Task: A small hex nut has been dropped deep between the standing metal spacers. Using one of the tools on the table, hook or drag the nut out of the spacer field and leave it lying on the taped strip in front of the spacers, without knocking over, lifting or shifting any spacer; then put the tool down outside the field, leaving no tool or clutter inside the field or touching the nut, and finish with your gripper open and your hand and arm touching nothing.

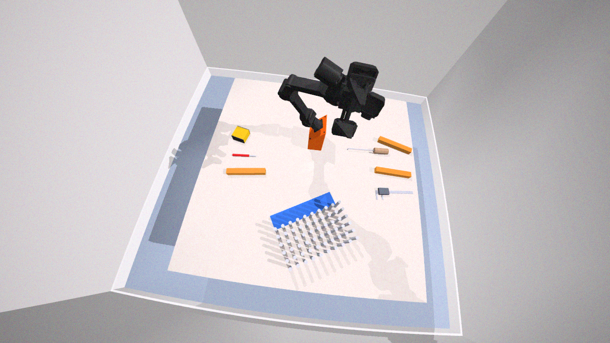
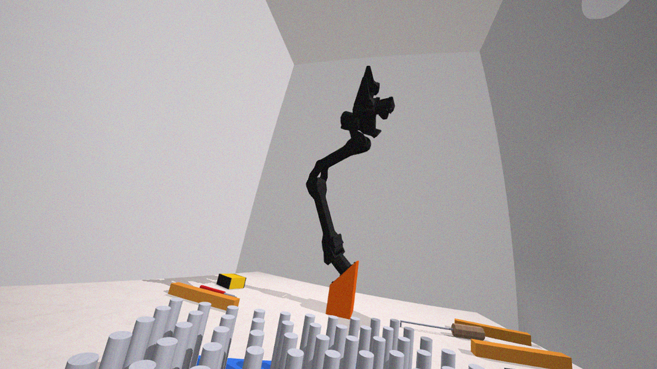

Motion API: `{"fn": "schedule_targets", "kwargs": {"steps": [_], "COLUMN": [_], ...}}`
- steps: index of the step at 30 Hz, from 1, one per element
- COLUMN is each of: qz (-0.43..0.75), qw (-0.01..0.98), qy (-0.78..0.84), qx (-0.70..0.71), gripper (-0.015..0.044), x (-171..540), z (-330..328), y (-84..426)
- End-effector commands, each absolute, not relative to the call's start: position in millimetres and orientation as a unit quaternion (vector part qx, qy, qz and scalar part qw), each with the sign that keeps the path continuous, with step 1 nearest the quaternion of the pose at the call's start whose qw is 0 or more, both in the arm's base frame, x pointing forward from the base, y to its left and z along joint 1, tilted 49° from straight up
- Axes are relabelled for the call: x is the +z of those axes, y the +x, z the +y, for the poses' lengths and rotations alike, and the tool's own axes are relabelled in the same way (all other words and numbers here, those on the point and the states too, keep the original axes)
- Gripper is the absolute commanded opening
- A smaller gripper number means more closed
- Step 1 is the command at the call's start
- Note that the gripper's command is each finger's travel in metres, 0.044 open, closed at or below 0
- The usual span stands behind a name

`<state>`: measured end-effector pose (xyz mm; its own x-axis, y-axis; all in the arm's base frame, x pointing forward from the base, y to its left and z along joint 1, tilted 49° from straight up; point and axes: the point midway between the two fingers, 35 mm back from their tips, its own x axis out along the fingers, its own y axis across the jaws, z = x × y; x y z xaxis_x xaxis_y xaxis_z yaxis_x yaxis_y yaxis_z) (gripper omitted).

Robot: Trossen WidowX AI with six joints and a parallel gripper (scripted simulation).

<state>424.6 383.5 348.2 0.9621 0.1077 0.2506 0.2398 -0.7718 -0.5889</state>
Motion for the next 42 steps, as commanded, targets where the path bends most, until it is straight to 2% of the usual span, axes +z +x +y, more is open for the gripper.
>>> {"fn": "schedule_targets", "kwargs": {"steps": [1,2,12,20,26,33,40,42], "qz": [-0.092,-0.091,-0.03,0.049,0.119,0.206,0.282,0.287], "qw": [0.328,0.338,0.533,0.682,0.782,0.879,0.934,0.937], "qy": [-0.935,-0.932,-0.845,-0.729,-0.612,-0.429,-0.209,-0.188], "qx": [-0.101,-0.097,-0.03,0.006,0.012,-0.009,-0.063,-0.069], "gripper": [0.0426,0.044,0.044,0.044,0.044,0.044,0.044,0.044], "x": [347,344,282,228,187,137,89,85], "z": [381,375,236,125,48,-34,-97,-102], "y": [426,432,505,519,506,468,410,404]}}
